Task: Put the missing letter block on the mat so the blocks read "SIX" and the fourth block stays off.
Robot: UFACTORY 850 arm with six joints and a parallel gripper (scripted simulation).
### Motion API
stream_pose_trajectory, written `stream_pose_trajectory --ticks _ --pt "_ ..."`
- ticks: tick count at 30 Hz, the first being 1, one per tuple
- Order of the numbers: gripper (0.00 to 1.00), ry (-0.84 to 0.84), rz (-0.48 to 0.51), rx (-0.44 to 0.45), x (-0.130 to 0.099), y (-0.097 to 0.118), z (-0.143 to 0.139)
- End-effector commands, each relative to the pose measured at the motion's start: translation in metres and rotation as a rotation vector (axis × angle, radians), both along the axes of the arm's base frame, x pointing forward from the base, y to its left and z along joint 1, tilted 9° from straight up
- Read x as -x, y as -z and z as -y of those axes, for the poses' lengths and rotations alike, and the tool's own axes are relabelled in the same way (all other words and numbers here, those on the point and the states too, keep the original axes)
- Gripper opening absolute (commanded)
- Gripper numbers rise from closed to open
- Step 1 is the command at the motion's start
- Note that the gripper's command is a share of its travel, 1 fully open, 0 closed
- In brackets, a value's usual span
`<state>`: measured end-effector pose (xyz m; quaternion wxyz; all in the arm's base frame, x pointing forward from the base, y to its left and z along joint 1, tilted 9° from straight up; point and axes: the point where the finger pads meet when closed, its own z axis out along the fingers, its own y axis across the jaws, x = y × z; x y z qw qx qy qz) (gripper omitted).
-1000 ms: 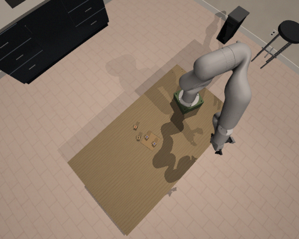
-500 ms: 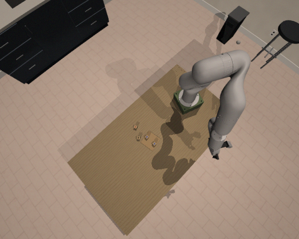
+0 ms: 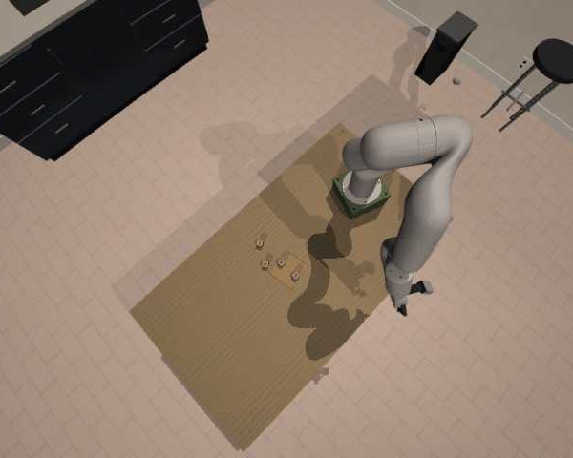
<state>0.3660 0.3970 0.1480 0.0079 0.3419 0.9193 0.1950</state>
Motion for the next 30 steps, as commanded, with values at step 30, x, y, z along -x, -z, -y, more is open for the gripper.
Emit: stream_pose_trajectory --ticks 30 --pt "1.0 0.018 -0.338 -0.144 -0.163 0.039 0.203"
